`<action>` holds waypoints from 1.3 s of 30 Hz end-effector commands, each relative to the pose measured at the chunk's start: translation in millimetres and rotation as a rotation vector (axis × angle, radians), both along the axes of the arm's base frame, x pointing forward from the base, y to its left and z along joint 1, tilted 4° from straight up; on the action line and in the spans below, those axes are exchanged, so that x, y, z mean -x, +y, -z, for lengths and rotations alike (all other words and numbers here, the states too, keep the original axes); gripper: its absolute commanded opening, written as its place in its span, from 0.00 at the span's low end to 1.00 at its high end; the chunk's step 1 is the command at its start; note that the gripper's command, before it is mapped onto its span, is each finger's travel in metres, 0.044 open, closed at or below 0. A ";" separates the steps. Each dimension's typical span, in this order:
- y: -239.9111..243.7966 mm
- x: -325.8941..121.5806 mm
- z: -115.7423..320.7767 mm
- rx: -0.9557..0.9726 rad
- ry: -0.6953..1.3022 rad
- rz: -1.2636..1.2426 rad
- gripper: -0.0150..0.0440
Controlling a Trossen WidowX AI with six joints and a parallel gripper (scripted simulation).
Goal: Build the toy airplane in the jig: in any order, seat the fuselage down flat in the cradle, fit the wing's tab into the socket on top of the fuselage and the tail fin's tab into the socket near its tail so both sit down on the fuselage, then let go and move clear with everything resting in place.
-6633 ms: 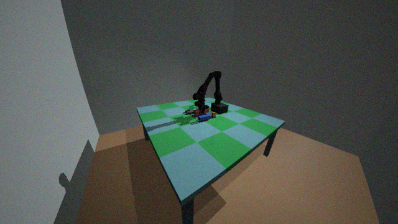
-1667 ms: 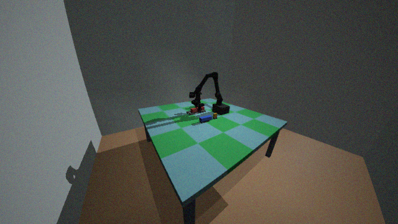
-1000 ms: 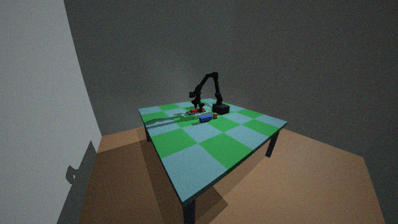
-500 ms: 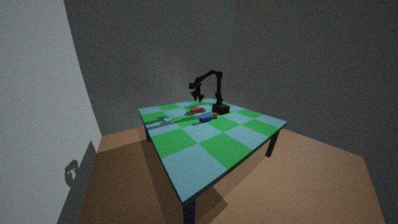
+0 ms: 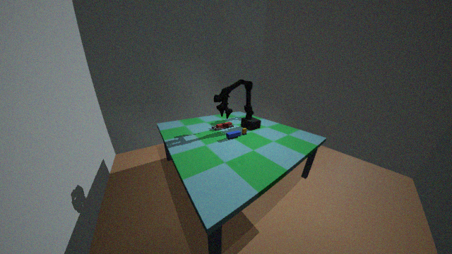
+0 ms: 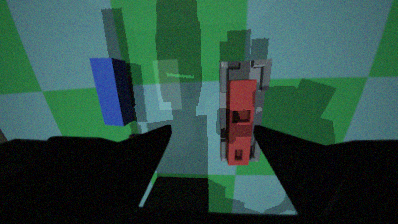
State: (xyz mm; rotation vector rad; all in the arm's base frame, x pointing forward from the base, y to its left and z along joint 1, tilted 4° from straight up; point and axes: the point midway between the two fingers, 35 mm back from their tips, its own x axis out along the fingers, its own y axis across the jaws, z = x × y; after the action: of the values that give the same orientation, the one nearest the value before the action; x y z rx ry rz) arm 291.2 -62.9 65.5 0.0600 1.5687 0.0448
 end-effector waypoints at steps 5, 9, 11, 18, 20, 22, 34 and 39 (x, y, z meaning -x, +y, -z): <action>110.0 -33.4 -4.7 -0.009 -0.003 0.025 1.00; 174.3 -33.5 -6.0 -0.012 0.003 0.054 1.00; 194.9 -30.8 -6.3 -0.013 0.005 0.063 1.00; 198.4 -30.9 3.4 -0.013 0.006 0.064 1.00; 200.3 -30.8 27.3 -0.013 0.006 0.064 1.00; 200.9 -30.2 36.7 -0.013 0.006 0.064 1.00; 202.5 -30.4 55.7 -0.013 0.006 0.064 1.00; 203.2 -30.7 63.9 -0.013 0.006 0.064 1.00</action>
State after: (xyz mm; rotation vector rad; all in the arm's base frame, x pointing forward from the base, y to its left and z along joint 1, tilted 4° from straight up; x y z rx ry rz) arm 322.4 140.1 7.2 0.1172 1.5707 0.0092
